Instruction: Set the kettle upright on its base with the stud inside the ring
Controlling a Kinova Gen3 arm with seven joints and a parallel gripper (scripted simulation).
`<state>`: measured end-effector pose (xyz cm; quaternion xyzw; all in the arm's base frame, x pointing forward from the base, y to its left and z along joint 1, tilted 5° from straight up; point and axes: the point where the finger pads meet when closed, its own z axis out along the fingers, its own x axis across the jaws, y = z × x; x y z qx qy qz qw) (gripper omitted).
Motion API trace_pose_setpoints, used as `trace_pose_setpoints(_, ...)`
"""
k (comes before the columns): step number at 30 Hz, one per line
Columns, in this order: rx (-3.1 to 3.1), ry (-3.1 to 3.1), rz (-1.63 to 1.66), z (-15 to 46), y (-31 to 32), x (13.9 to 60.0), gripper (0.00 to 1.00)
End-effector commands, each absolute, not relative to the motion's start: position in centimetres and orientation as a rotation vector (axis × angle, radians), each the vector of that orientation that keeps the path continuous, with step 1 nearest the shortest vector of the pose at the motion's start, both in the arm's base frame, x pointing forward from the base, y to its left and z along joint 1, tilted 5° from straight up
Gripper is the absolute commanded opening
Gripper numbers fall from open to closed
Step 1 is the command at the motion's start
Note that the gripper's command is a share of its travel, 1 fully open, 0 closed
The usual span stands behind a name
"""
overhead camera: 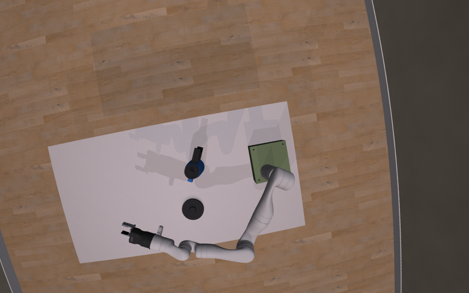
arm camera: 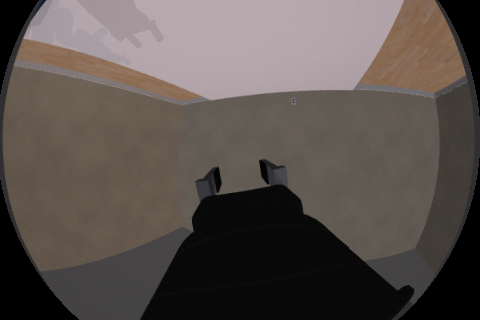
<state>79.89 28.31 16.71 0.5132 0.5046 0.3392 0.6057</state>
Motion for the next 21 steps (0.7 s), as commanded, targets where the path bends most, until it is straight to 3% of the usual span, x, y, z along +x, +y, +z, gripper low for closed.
trace_pose_setpoints(1, 1.201, 1.151, 0.793, 17.7, 28.1, 79.9, 1.00)
trace_pose_setpoints(21, 1.372, 0.994, 0.812, 22.0, 23.2, 78.6, 1.00)
